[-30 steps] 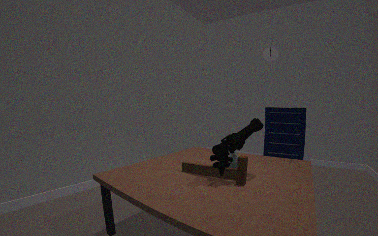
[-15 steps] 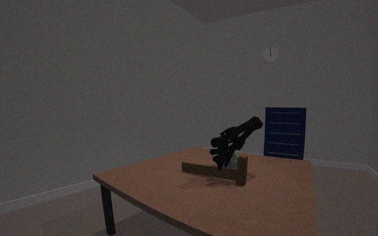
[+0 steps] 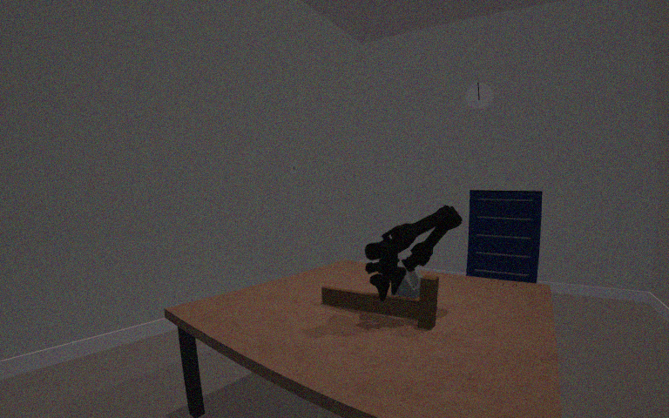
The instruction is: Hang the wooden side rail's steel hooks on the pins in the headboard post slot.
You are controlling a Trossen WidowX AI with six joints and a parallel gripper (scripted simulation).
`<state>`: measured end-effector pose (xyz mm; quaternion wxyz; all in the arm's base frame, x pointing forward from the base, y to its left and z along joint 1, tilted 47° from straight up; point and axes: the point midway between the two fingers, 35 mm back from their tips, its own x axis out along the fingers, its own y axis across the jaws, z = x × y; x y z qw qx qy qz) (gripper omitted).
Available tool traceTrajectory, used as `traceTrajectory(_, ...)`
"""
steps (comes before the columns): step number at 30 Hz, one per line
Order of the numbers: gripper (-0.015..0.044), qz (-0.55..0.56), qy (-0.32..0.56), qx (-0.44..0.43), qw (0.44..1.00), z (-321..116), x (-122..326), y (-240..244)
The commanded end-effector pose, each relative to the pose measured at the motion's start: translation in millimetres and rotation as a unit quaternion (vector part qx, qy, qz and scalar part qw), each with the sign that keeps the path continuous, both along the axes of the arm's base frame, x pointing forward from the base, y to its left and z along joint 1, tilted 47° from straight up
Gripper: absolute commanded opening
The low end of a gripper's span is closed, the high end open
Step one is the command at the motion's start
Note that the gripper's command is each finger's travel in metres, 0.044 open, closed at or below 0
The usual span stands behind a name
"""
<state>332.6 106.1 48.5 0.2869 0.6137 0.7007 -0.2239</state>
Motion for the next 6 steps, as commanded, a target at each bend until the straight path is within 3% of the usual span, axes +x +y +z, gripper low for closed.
traceTrajectory(1,0.044,-0.001,0.001,0.0,1.0,-0.2,0.0,0.1)
traceTrajectory(6,0.044,-0.001,0.001,0.0,1.0,-0.2,0.0,0.1)
